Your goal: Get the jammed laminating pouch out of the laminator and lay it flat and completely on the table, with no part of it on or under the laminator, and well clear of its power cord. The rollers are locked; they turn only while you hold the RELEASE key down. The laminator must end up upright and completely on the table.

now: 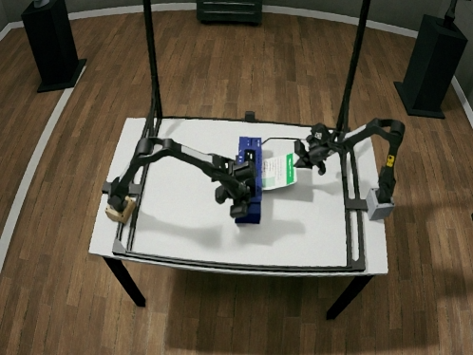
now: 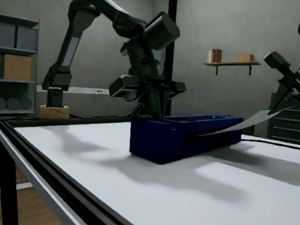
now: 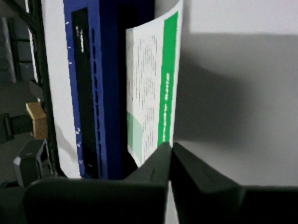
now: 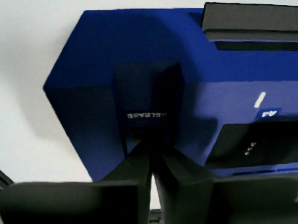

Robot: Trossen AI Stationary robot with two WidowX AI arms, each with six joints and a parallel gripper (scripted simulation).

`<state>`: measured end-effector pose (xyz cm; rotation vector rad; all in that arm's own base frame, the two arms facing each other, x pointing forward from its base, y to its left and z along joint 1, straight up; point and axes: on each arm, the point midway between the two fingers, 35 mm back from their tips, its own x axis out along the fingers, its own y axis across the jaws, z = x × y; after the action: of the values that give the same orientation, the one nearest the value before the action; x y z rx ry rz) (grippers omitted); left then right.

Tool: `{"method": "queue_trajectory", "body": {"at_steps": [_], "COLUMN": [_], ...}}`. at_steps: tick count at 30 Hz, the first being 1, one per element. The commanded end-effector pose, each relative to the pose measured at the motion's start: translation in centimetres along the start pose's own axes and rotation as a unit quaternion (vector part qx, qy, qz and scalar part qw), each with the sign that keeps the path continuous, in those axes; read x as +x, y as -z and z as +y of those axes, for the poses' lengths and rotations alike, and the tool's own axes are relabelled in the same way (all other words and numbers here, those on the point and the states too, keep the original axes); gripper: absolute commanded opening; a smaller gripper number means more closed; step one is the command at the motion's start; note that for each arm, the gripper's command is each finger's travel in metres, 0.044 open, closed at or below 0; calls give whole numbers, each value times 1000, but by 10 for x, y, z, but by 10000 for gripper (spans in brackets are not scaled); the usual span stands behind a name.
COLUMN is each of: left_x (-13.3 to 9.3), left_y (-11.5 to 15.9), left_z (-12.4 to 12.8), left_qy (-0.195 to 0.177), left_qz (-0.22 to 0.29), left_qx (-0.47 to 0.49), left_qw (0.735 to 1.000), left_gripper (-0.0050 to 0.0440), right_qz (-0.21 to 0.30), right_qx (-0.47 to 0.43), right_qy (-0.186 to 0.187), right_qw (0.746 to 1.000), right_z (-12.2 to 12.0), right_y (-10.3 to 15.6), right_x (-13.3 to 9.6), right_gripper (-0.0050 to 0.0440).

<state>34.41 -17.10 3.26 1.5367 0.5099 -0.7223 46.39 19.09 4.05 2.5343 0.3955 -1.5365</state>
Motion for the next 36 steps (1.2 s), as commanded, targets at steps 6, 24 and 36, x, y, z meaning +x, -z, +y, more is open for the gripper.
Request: {"method": "queue_trajectory", "body": {"at_steps": [6, 24, 36], "left_x": [-23, -43, -63], "left_y": [0, 0, 0], "left_z": [5, 4, 4], "left_qy": [-10, -9, -9], "left_qz": [-2, -2, -2], "left_qx": [-6, -6, -6], "left_qw": [1000, 1000, 1000], "left_gripper": [-50, -50, -50], "right_qz": [-6, -6, -6], "right_qx": [-1, -1, -1], "right_qy": [-2, -2, -2], "right_qw": [1000, 1000, 1000], "right_z": [2, 2, 2], "right_y": [-3, -3, -3], "right_x": [3, 3, 3], "right_gripper": [-50, -50, -50]}}
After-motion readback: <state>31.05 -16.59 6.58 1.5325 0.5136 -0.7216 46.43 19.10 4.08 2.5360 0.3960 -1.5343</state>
